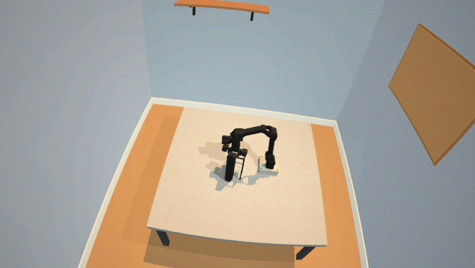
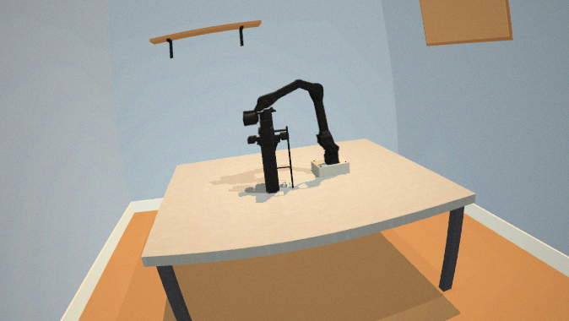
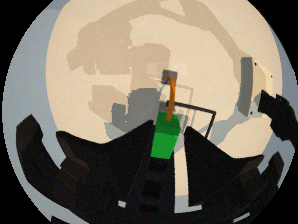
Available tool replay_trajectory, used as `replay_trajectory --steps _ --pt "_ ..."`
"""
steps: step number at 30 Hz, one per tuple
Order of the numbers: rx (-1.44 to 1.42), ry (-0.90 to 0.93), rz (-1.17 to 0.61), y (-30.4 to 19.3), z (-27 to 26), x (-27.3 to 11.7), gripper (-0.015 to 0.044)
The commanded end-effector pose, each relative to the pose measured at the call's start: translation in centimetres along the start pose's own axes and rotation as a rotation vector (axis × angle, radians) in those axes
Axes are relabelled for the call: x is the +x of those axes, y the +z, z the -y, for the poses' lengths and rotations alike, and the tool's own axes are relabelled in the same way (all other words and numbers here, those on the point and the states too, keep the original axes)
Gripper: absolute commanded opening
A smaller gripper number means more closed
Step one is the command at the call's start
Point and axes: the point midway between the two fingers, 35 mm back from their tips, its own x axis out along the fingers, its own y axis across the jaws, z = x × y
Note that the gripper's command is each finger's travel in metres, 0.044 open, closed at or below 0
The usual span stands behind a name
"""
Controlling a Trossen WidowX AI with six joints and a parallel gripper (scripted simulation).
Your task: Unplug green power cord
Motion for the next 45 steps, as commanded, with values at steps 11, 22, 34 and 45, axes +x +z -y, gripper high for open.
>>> replay_trajectory --steps 11,22,34,45 --pt "0.003 0.004 0.002 -1.3 -0.1 0.3 0.016" --pt "0.003 0.004 0.002 -1.3 -0.1 1.2 0.016" --pt "-0.001 0.008 -0.003 -1.4 -0.2 0.9 0.0015" --pt "-0.001 0.007 -0.002 -0.3 -0.3 0.9 0.0"
